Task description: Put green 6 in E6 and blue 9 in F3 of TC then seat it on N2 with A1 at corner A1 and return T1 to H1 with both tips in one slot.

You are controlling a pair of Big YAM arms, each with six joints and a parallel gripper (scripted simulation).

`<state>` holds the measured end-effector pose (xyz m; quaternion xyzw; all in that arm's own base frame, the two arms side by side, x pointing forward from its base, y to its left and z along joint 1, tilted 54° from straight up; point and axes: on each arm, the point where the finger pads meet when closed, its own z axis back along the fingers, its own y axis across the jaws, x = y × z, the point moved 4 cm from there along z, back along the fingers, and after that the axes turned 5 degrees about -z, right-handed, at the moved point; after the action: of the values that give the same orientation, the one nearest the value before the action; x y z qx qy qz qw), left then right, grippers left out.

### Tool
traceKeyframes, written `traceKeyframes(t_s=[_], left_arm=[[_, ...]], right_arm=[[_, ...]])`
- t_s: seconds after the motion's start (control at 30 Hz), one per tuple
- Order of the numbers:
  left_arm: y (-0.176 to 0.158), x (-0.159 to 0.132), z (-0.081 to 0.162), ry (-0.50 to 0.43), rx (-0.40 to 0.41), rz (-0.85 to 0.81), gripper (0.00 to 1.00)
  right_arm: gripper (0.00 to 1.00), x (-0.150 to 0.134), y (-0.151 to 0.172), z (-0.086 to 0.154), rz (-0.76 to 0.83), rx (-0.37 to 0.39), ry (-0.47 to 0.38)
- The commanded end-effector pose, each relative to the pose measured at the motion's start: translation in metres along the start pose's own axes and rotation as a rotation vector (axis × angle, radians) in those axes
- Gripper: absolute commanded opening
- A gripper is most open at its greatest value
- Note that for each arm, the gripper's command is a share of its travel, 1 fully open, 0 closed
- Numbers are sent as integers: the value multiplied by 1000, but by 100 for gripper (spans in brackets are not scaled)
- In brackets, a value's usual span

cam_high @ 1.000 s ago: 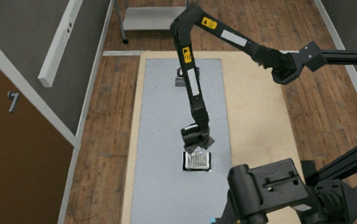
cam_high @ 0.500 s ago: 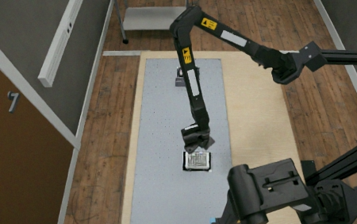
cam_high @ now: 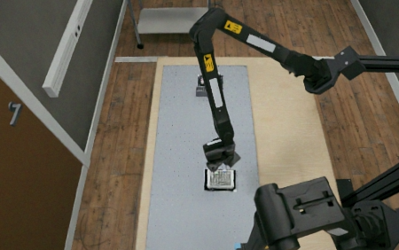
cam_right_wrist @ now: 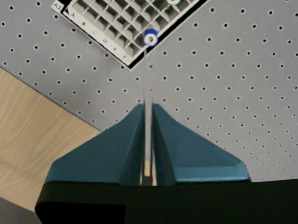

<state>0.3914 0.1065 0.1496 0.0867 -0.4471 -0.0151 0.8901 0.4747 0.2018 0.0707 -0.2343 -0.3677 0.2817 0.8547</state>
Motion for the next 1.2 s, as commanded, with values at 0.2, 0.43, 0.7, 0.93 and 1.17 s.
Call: traceKeyframes(t_s=[0.2,0.43,0.7,0.93,1.17], left_arm=[[0,0,0,-2,-1,-4,100],[0,0,0,-2,-1,-4,100],[0,0,0,-2,-1,-4,100],[0,0,0,-2,-1,-4,100],[0,0,0,-2,-1,-4,100]], right_arm=[[7,-3,-1,-15,6,-4,16],[7,-4,-1,-16,6,-4,17],[7,-3,-1,-17,7,-3,18],[7,-3,-1,-18,6,-4,17],[7,-3,-1,-20,6,-4,17]])
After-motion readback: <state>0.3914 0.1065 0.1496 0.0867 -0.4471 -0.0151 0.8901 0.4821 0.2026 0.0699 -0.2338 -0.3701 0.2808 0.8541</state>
